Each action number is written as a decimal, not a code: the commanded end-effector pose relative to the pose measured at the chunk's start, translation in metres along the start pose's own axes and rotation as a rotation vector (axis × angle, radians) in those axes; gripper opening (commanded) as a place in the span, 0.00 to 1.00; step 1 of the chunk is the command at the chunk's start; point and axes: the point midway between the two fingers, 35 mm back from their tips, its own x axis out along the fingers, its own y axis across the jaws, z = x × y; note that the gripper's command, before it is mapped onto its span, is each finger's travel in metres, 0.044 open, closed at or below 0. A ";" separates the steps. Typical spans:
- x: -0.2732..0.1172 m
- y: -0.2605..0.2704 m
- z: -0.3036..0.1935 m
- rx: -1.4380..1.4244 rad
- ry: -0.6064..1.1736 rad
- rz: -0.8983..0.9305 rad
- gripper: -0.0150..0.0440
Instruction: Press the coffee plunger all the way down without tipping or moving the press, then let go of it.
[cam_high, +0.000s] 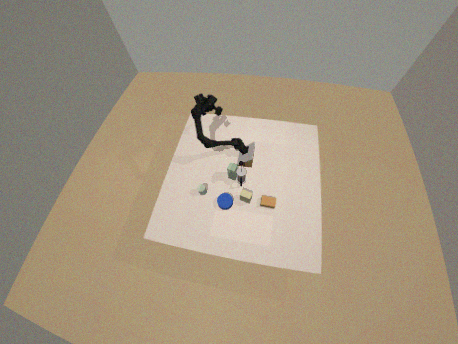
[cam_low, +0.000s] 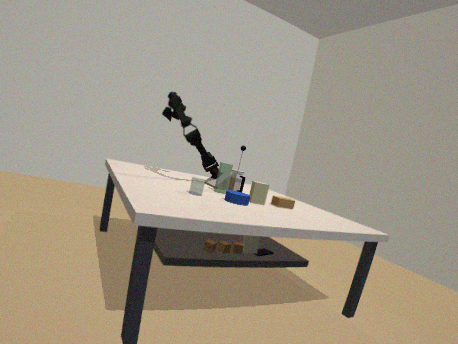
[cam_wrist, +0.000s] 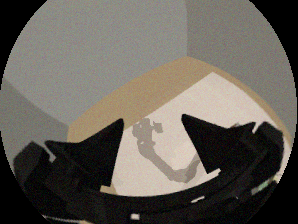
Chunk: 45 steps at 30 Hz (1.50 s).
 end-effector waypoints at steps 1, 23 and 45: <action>0.001 -0.002 0.002 0.007 -0.007 -0.009 0.98; -0.032 -0.238 0.113 0.688 -0.509 -0.932 1.00; -0.242 -0.411 -0.025 1.251 -0.263 -2.288 1.00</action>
